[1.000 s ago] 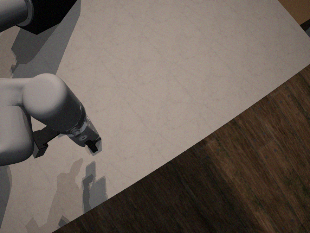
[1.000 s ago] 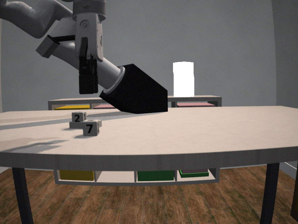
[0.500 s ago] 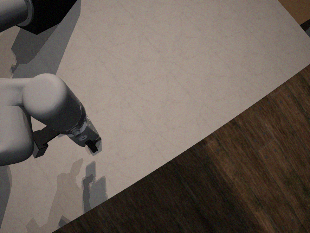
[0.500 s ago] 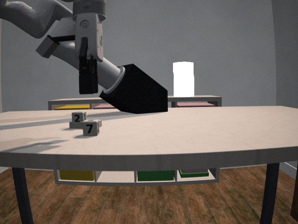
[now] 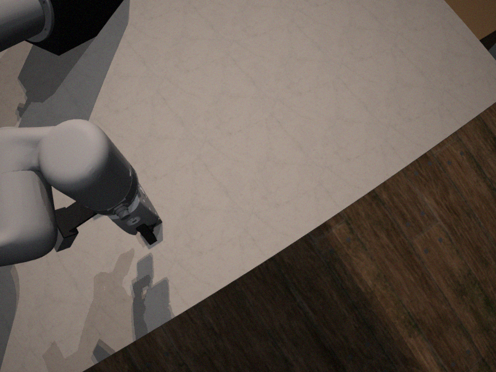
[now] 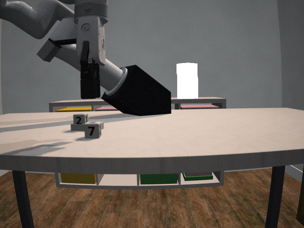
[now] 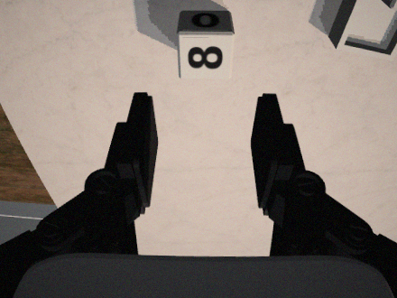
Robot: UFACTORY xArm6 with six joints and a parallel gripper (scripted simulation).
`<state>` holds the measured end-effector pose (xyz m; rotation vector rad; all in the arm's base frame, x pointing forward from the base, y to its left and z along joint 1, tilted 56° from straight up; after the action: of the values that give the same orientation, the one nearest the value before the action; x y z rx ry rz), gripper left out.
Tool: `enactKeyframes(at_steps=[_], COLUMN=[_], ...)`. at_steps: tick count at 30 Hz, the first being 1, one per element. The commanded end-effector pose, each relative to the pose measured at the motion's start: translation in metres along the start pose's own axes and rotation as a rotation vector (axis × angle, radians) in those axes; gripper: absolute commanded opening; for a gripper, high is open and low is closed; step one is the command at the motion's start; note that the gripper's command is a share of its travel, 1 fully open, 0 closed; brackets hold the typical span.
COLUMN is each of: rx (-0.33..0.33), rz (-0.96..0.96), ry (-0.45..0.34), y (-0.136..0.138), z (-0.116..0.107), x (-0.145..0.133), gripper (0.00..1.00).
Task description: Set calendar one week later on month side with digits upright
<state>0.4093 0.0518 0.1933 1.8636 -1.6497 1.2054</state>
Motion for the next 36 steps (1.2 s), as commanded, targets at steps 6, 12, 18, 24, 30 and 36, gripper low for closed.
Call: enactKeyframes(at_steps=[6,12,18,24,30,36], rx=[0.003,0.003,0.003,0.003,0.003,0.003], rz=[0.002,0.002,0.002,0.002,0.002,0.002], ry=[-0.001,-0.001,-0.001,-0.001,-0.001,-0.001], y=[-0.001,0.0,0.0,0.0,0.0,0.0], z=[0.01,0.021,0.027,0.036,0.042,0.044], x=[0.0,-0.001,-0.001,-0.001,-0.001,-0.001], gripper=[0.49,0.49,0.49,0.49,0.49,0.49])
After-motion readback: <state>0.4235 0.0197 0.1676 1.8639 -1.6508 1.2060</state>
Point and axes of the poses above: the point where the finger pads meet when closed, its own z axis out along the fingers, its own y axis across the jaws, x = y × z, the point moved 3 cm from there along -z, back along the fingers, and after that the axes turned 11 degrees about -z, right-handed, at the moved point
